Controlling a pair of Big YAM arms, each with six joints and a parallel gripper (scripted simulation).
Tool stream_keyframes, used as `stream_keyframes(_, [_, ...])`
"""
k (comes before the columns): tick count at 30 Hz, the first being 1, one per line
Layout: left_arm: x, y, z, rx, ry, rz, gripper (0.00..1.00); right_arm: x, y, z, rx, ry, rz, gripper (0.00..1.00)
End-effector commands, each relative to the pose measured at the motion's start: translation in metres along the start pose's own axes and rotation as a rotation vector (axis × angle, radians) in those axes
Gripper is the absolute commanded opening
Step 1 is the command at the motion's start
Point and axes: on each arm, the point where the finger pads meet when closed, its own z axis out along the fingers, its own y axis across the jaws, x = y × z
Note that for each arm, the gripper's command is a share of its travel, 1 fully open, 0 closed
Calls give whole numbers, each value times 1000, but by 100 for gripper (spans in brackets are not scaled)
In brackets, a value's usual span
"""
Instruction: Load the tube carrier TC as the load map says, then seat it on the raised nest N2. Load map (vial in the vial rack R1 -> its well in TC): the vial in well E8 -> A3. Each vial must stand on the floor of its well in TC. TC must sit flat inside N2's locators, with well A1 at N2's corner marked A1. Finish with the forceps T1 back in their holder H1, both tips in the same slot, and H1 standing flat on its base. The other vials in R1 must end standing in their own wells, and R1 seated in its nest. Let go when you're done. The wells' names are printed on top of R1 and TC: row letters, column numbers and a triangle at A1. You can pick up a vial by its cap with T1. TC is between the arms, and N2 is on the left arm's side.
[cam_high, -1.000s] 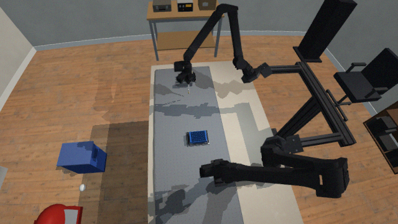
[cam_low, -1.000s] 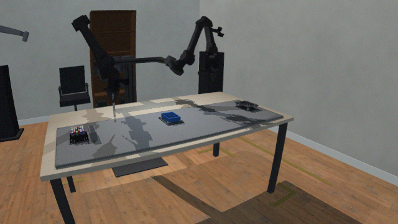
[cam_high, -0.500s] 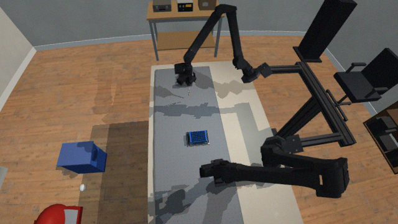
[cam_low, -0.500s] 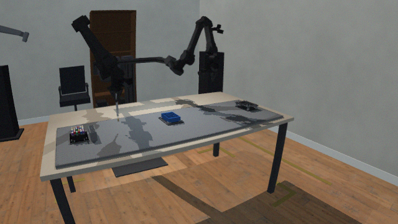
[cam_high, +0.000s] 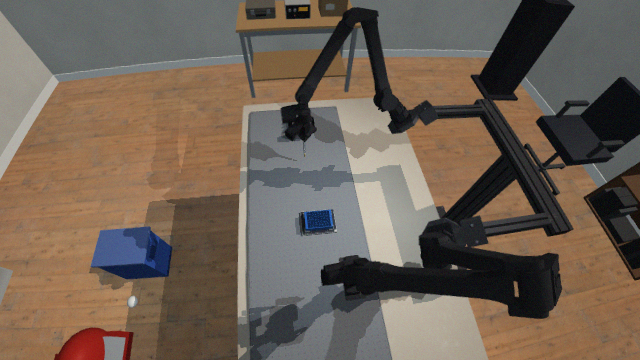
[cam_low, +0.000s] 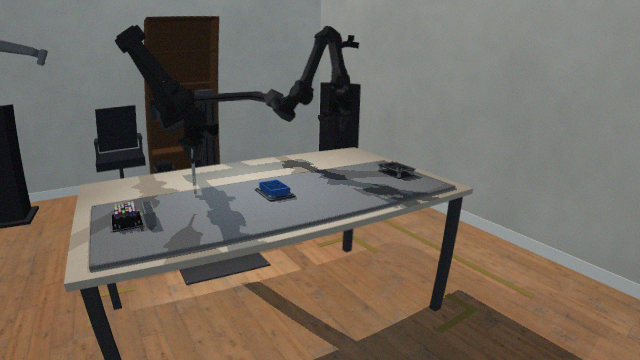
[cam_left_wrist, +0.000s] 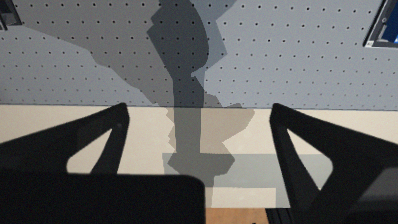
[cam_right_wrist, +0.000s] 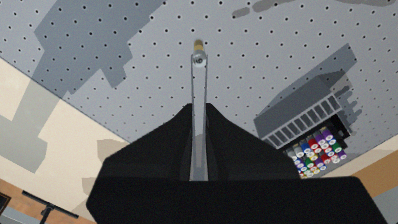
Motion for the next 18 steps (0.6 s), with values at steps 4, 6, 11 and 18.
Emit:
stream_keyframes(4, [-8,2,-5,1,-15,3,100,-17,12,-1,2,-21,8,9])
stream_keyframes(6, [-8,2,-5,1,-15,3,100,-18,16,-1,1,-20,8,9])
stream_keyframes(11, [-8,2,-5,1,-15,3,100,-24,19,-2,3,-23,10,9])
stream_keyframes(18, [-8,2,-5,1,-15,3,100,-32,25,-3,6,-27,13,9])
